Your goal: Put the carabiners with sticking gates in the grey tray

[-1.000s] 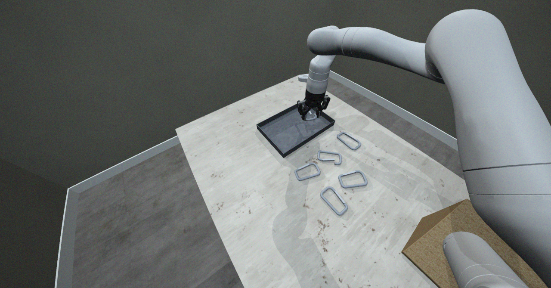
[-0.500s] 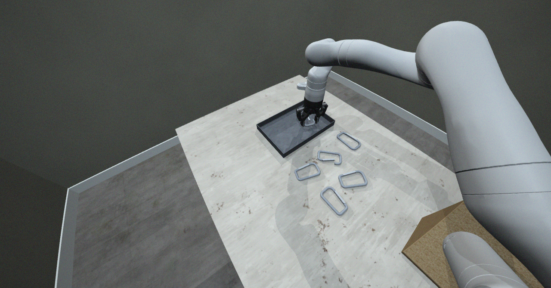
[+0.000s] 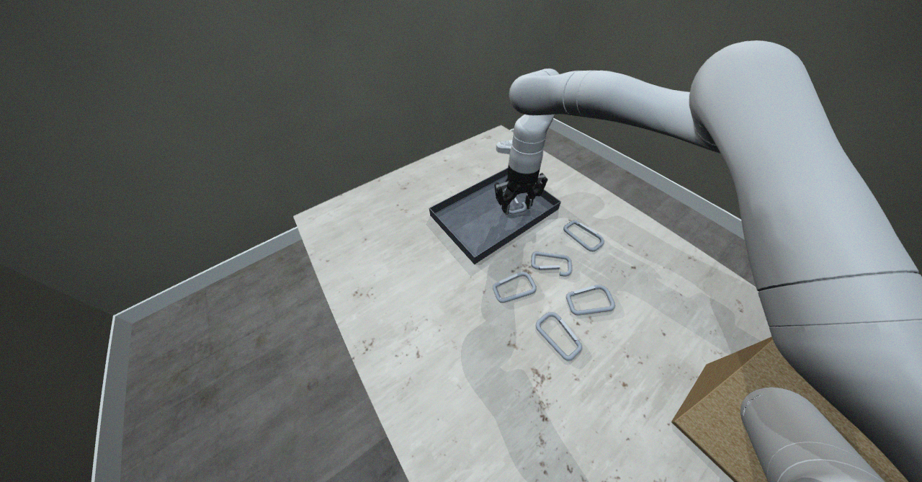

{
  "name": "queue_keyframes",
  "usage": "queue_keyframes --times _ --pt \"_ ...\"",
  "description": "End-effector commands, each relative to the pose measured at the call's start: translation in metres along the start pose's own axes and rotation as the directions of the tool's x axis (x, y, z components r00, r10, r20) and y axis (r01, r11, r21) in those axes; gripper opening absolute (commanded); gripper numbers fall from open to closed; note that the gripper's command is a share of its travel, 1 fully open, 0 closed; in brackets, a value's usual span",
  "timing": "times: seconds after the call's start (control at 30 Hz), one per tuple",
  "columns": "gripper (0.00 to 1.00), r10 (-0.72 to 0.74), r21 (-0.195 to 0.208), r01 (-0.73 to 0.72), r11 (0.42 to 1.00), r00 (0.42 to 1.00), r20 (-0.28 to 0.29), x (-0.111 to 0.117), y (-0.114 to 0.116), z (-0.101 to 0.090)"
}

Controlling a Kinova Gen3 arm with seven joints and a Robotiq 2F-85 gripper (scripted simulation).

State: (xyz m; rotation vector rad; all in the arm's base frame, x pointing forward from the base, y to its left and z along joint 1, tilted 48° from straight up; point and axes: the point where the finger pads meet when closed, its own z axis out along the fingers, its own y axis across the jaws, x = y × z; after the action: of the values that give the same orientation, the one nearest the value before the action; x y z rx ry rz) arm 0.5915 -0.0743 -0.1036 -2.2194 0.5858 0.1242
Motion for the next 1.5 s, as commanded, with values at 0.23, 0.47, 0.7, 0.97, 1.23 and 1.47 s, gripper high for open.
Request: queue_keyframes --times 0.23,0.47,0.7,0.97,1.23,1.47 --pt "0.00 0.000 0.000 0.000 1.000 1.000 -0.001 0.001 0.000 -0.001" --pt "1.00 0.000 0.000 0.000 1.000 1.000 -0.002 0.001 0.000 -0.001" --pt "1.00 0.000 0.000 0.000 1.000 1.000 -0.002 0.001 0.000 -0.001" --pt "1.00 -0.001 0.000 0.001 1.000 1.000 -0.002 0.000 0.000 -0.074" --pt "1.00 -0.001 0.000 0.001 1.000 1.000 -0.002 0.001 0.000 -0.099" --pt "1.00 -0.001 0.002 0.001 1.000 1.000 0.002 -0.001 0.001 -0.096"
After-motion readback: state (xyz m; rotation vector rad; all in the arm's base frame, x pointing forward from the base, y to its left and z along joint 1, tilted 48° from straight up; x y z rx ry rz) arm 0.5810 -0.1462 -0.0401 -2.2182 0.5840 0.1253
